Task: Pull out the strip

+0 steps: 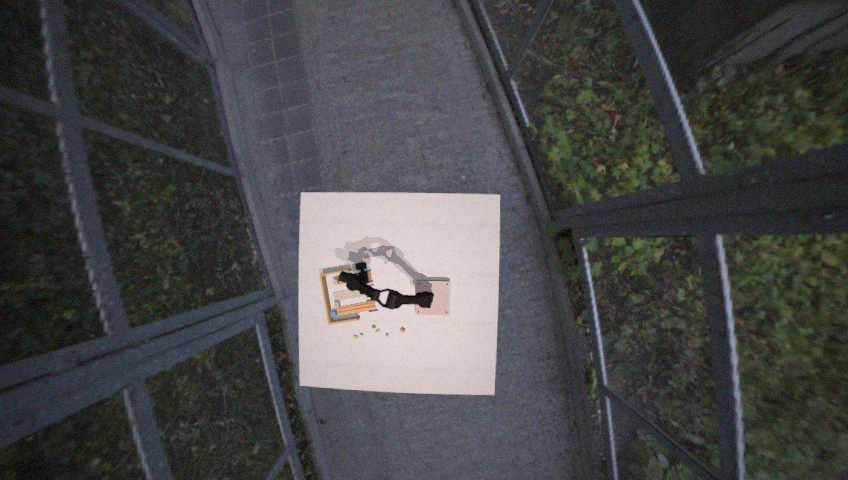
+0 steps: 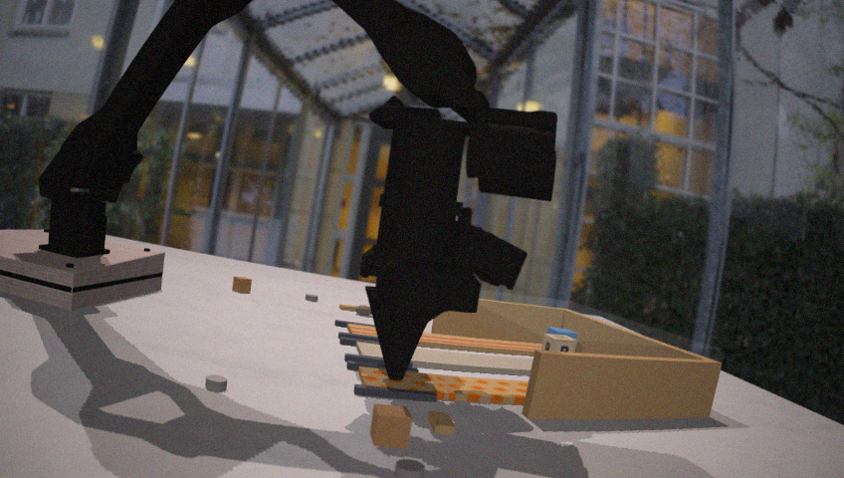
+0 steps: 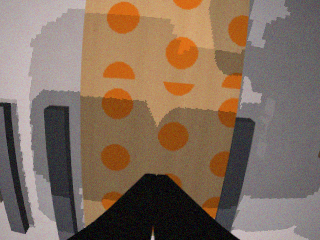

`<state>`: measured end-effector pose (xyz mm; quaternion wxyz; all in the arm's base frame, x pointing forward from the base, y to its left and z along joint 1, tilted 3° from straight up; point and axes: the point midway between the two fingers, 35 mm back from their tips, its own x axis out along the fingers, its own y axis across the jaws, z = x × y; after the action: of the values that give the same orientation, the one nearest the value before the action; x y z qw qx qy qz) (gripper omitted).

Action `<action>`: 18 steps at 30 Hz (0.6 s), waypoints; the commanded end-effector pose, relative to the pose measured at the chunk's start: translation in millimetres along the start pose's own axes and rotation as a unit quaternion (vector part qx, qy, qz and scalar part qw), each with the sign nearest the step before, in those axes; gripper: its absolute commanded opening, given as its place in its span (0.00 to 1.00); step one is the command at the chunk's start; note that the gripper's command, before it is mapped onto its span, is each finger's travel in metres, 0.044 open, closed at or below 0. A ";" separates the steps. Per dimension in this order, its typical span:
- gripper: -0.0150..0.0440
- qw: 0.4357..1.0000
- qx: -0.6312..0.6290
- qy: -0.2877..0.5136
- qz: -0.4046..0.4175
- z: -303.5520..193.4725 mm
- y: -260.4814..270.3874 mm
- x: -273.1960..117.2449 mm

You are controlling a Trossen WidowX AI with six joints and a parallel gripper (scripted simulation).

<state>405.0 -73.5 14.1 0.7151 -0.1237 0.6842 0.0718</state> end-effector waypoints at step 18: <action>0.25 1.000 0.000 0.009 0.002 -37.3 -1.0 4.7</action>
<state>380.1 -81.6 12.8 0.7153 -0.1240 0.6839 0.0718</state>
